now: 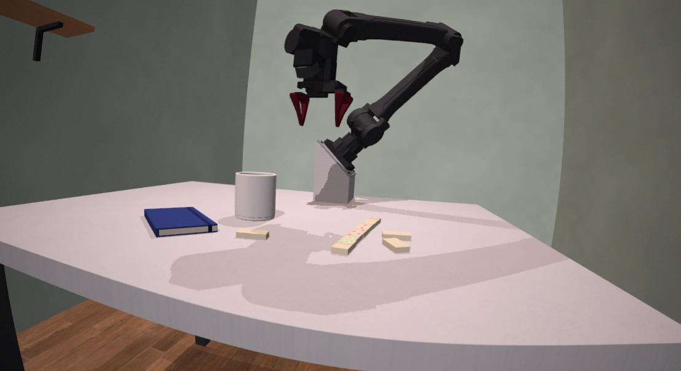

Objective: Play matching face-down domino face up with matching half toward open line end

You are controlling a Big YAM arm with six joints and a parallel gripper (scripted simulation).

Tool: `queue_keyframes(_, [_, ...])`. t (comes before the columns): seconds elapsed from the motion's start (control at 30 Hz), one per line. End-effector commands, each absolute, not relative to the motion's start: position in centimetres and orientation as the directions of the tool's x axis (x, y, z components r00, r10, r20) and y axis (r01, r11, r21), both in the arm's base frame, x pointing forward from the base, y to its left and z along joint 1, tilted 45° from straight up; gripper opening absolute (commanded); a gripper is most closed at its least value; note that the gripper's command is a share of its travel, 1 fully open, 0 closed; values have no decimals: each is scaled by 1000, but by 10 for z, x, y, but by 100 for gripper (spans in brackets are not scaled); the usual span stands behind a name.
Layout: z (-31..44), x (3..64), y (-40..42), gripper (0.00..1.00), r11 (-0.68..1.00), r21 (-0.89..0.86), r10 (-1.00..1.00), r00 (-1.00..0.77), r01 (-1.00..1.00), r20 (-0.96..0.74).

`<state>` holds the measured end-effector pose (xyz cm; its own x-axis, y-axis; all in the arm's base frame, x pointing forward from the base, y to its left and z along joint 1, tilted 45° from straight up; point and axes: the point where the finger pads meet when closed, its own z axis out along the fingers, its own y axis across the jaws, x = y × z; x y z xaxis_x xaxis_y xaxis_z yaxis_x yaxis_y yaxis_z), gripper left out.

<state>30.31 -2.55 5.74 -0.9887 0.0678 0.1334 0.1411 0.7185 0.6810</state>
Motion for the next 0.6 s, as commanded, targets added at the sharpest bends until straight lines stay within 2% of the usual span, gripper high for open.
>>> queue_keyframes(0.0, [59, 307, -29, 94, 721, 677, 80, -989, 146, 128])
queue_keyframes(0.57, [59, 305, -27, 94, 720, 680, 72, -989, 140, 128])
